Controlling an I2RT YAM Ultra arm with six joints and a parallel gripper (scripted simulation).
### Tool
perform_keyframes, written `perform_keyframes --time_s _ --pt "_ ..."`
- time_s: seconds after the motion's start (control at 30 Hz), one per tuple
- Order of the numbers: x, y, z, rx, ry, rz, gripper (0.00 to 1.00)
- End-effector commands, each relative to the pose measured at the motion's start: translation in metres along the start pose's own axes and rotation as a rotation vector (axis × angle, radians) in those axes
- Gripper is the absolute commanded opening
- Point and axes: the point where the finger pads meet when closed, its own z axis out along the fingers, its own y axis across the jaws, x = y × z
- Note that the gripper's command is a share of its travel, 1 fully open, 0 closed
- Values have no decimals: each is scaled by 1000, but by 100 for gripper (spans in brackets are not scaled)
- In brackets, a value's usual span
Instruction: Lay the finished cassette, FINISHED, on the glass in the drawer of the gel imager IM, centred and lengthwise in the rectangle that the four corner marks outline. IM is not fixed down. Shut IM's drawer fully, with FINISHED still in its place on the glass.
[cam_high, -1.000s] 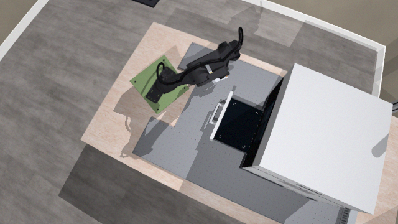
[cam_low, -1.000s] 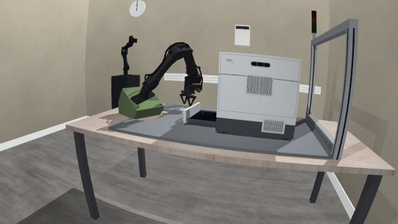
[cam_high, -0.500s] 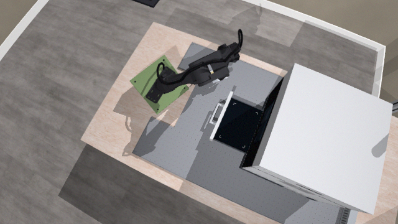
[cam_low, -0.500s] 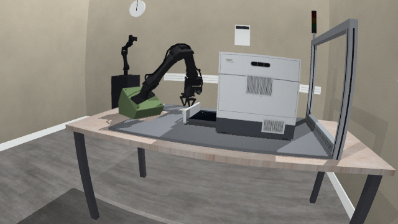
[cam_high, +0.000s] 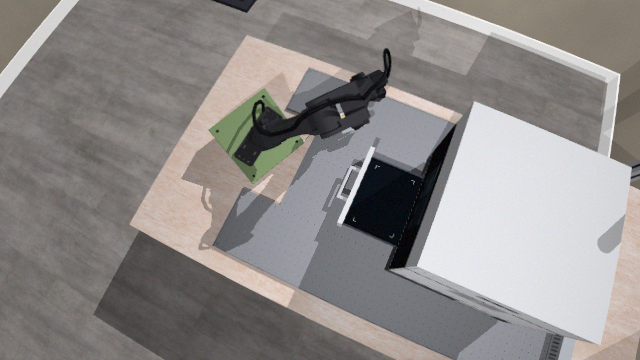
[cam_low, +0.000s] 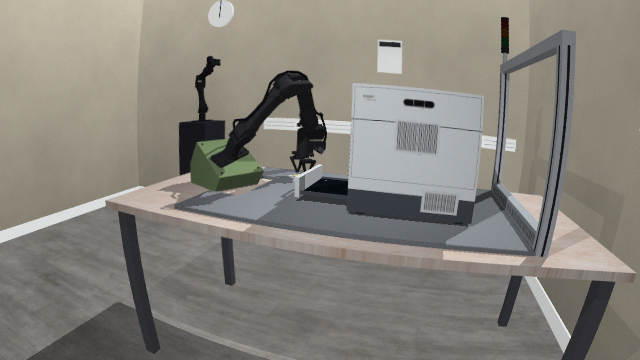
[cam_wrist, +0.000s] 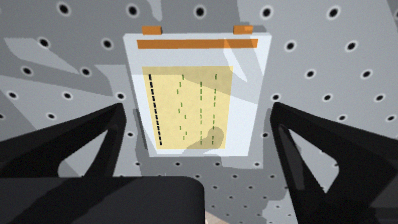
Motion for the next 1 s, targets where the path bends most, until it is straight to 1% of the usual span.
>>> perform_keyframes --time_s 0.0,0.03,0.1,0.13,0.27,0.33,0.6,0.77,0.87,0.97 --pt "-3 2 -3 -4 -17 -4 100" --pt "1 5 -3 -11 -21 -18 100" --pt "-3 2 -3 -4 -17 -4 100" --pt "0 4 -6 -12 -29 -15 100" --pt "2 4 -6 -11 -22 -16 100" --pt "-8 3 -11 -13 -41 -3 100" --pt "-12 1 -15 -14 -46 2 100" --pt "-17 1 -13 -16 -63 10 100" --pt "-17 0 -13 -16 -60 12 100" --pt "-14 0 -7 -14 -48 9 100"
